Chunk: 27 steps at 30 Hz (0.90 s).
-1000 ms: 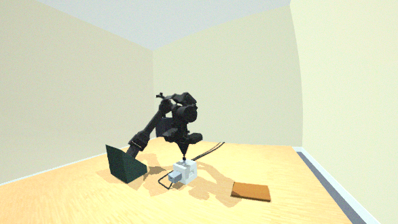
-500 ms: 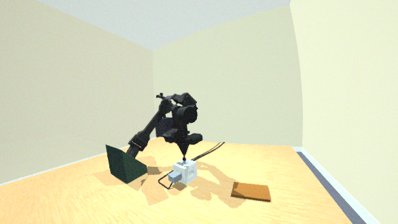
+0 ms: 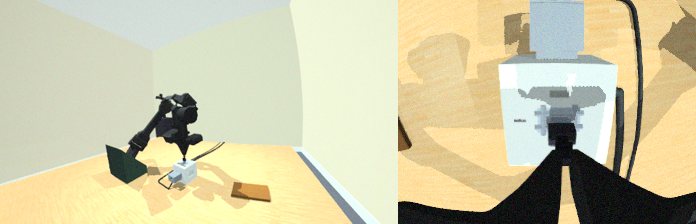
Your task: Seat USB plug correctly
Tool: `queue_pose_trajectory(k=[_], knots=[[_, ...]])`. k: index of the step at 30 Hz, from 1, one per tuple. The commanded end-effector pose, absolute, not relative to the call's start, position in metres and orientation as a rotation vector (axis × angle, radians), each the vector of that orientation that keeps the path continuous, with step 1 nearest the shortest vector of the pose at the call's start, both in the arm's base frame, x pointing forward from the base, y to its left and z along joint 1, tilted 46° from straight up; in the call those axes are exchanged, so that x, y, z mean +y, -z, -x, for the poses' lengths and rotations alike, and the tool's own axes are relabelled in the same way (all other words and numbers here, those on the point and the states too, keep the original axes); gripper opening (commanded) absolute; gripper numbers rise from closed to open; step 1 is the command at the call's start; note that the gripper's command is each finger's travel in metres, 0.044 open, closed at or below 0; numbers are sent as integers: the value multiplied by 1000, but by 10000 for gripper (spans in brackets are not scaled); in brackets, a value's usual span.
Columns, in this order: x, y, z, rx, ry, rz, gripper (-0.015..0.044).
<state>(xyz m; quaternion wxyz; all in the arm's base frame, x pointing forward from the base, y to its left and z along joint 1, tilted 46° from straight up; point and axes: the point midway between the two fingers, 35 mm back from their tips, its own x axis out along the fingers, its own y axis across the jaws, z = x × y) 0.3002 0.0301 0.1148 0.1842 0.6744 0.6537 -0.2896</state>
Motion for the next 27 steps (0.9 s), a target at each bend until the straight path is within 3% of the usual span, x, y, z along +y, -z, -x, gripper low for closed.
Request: queue_pose_trajectory(k=[1,27], knots=[[31,-115,-300,1842,817,-1906,0],[33,-113,-300,1842,817,-1907,0]])
